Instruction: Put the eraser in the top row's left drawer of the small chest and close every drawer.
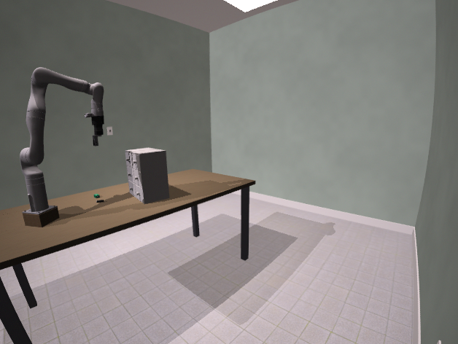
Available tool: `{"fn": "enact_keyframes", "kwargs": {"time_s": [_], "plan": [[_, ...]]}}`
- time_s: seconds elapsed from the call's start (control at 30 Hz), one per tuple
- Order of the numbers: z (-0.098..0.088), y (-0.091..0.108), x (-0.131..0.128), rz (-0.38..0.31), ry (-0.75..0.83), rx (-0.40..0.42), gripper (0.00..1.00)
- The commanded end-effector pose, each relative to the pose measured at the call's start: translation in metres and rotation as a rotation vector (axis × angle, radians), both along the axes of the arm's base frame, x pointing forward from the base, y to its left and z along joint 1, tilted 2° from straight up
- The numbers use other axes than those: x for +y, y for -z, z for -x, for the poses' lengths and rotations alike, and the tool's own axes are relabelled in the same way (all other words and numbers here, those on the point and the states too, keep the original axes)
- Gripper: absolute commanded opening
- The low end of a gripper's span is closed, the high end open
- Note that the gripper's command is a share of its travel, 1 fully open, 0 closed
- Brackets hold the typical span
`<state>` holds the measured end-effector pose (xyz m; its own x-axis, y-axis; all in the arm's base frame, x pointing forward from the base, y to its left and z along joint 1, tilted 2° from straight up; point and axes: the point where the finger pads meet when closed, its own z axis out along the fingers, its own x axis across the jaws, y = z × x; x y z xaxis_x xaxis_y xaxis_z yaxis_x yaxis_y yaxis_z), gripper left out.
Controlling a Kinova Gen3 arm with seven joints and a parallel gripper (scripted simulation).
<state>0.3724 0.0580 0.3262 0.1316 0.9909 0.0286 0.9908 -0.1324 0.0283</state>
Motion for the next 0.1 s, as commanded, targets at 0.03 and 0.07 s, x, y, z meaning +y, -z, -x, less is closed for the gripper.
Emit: {"fn": "enact_keyframes", "kwargs": {"time_s": [0.03,0.07], "plan": [[-0.0002,-0.0006,0.0000,-0.001,0.000,-0.002,1.00],[-0.0002,-0.0006,0.0000,-0.001,0.000,-0.002,1.00]]}}
